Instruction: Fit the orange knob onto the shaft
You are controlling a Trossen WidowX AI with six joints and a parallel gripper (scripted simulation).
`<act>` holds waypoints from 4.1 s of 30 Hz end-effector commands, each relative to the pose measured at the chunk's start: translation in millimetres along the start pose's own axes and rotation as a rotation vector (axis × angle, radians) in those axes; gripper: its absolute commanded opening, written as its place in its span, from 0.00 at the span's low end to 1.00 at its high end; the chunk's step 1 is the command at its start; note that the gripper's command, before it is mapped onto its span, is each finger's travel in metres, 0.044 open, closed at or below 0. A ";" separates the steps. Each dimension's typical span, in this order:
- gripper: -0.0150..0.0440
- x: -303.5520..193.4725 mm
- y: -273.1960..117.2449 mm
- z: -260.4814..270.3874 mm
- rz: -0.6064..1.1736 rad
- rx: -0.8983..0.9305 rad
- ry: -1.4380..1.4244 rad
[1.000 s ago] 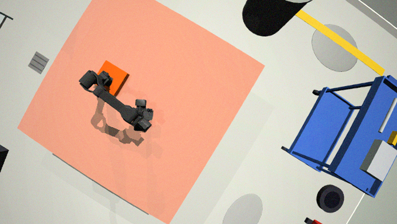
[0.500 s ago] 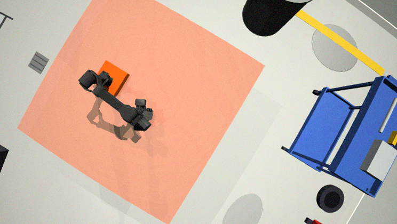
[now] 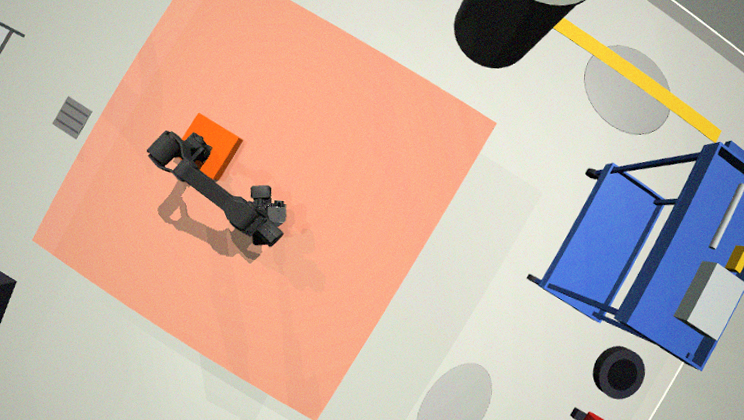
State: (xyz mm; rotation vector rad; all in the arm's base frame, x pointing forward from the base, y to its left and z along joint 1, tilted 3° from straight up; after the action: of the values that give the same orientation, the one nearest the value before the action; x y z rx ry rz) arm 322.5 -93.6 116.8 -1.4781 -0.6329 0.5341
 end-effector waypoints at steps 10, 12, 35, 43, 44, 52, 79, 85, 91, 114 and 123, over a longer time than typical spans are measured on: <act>0.25 0.8 3.4 -1.9 -0.001 -0.001 -0.118; 0.25 0.4 4.2 -1.1 -0.001 -0.001 -0.118; 0.25 0.0 -1.2 -0.2 -0.001 -0.001 -0.118; 0.25 1.6 0.4 -3.2 -0.001 -0.001 -0.327; 0.25 1.5 1.0 -3.2 -0.001 -0.001 -0.327; 0.25 0.9 3.7 -2.0 -0.001 -0.001 -0.327; 0.25 -0.2 -1.4 -0.6 -0.001 -0.001 -0.381; 0.25 1.6 1.0 -3.3 -0.001 -0.001 -0.536; 0.25 1.3 3.2 -2.7 -0.001 -0.001 -0.536; 0.25 -0.3 5.5 -0.4 -0.001 -0.001 -0.539; 0.25 -0.3 5.7 -0.4 -0.001 -0.001 -0.574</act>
State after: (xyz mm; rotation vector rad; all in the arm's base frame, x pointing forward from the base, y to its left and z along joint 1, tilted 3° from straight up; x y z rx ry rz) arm 322.9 -93.9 111.3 -1.3268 -1.0700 0.9639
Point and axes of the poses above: the point midway between the two fingers, 35 mm back from their tips, its own y axis out along the fingers, its own z axis across the jaws, x = y × z, the point moved 5 cm from there along -y, back along the fingers, and after that the axes turned 14 degrees about -y, right-handed, at the moved point
